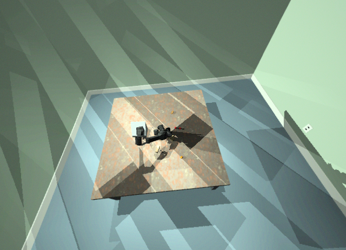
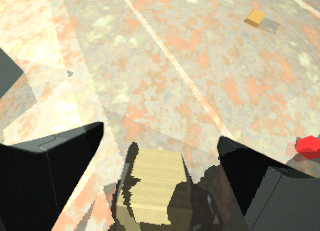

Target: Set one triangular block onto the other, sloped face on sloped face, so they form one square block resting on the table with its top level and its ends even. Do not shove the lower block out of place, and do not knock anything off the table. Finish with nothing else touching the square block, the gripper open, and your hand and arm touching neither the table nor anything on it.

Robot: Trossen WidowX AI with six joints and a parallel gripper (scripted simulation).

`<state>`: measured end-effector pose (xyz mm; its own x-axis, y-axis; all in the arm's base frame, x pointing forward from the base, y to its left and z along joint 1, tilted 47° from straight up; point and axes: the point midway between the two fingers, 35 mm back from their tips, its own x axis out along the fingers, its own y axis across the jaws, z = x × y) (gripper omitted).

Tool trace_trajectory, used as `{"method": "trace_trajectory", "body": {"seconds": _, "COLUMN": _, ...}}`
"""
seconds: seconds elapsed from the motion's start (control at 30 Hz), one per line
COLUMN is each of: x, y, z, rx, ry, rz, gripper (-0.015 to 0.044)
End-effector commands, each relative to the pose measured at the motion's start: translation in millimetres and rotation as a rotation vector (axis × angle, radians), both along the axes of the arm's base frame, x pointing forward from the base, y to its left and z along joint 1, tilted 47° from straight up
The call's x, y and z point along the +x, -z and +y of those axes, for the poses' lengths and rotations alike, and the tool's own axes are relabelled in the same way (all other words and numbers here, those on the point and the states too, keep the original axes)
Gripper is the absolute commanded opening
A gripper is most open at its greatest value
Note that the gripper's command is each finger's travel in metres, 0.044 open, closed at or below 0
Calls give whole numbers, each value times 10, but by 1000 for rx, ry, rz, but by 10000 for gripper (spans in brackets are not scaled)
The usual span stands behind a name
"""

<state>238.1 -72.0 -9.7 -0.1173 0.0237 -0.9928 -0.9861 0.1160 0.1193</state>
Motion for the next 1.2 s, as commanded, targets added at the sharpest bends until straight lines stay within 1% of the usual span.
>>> {"method": "trace_trajectory", "body": {"seconds": 0.0, "x": -1, "y": 2, "z": -1, "rx": -3, "ry": 3, "rz": 1, "gripper": 440}}
{"method": "trace_trajectory", "body": {"seconds": 0.1, "x": 66, "y": -141, "z": 145, "rx": -2, "ry": 3, "rz": -1, "gripper": 440}}
{"method": "trace_trajectory", "body": {"seconds": 0.2, "x": 152, "y": -500, "z": 523, "rx": 3, "ry": 1, "rz": -2, "gripper": 440}}
{"method": "trace_trajectory", "body": {"seconds": 0.27, "x": 153, "y": -667, "z": 698, "rx": 5, "ry": 0, "rz": -1, "gripper": 440}}
{"method": "trace_trajectory", "body": {"seconds": 0.5, "x": 152, "y": -688, "z": 720, "rx": 5, "ry": 0, "rz": -1, "gripper": 440}}
{"method": "trace_trajectory", "body": {"seconds": 0.6, "x": 117, "y": -576, "z": 670, "rx": -36, "ry": 10, "rz": 48, "gripper": 440}}
{"method": "trace_trajectory", "body": {"seconds": 0.73, "x": -36, "y": -352, "z": 664, "rx": -296, "ry": 61, "rz": 248, "gripper": 440}}
{"method": "trace_trajectory", "body": {"seconds": 0.87, "x": -123, "y": -214, "z": 642, "rx": -621, "ry": 55, "rz": 357, "gripper": 440}}
{"method": "trace_trajectory", "body": {"seconds": 1.0, "x": -103, "y": -126, "z": 664, "rx": -958, "ry": -13, "rz": 345, "gripper": 440}}
{"method": "trace_trajectory", "body": {"seconds": 1.17, "x": 47, "y": -25, "z": 782, "rx": -1317, "ry": -174, "rz": 193, "gripper": 440}}
